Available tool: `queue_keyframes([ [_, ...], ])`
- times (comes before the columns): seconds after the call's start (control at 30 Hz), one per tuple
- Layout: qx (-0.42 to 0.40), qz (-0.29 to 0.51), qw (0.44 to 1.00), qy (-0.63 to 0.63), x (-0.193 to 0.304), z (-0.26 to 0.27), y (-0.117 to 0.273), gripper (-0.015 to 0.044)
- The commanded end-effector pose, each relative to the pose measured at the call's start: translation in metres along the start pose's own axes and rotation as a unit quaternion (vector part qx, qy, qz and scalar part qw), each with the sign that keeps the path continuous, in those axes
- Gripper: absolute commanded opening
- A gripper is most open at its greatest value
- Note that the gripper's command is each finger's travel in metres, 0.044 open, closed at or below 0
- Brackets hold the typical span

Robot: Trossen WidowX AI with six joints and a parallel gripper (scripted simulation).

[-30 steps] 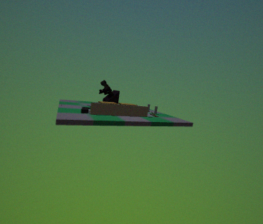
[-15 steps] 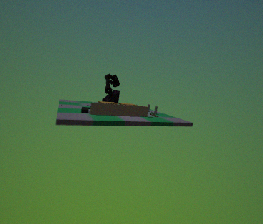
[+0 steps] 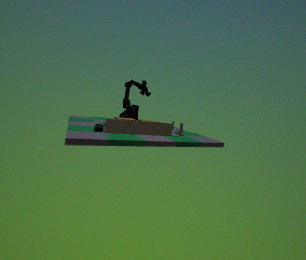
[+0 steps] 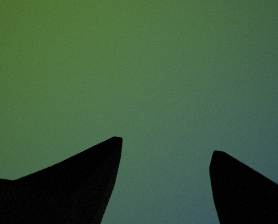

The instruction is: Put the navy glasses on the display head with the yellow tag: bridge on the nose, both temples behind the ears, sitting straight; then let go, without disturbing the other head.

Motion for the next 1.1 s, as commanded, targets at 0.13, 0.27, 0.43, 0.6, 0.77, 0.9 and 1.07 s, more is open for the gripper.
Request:
queue_keyframes([
  [0.13, -0.069, 0.138, 0.969, -0.192, 0.066, 0.054, 0.095, 0.02],
  [0.27, -0.094, 0.208, 0.93, -0.288, 0.088, 0.083, 0.148, 0.02],
  [0.43, -0.116, 0.296, 0.858, -0.403, 0.102, 0.121, 0.217, 0.02],
  [0.6, -0.12, 0.363, 0.773, -0.506, 0.096, 0.157, 0.283, 0.02],
  [0.77, -0.118, 0.434, 0.661, -0.6, 0.078, 0.191, 0.35, 0.02],
  [0.9, -0.114, 0.492, 0.554, -0.662, 0.058, 0.215, 0.403, 0.02],
  [1.07, -0.103, 0.556, 0.404, -0.72, 0.02, 0.242, 0.465, 0.02],
])
Point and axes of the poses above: the point midway between the two fingers, 35 mm back from their tips, its own y axis back along the fingers, its own z axis across the jaws, x = y × z, the point moved 8 cm from there along y, back along the fingers, and after that the axes turned 1 degree about y, right-handed, at the moved point
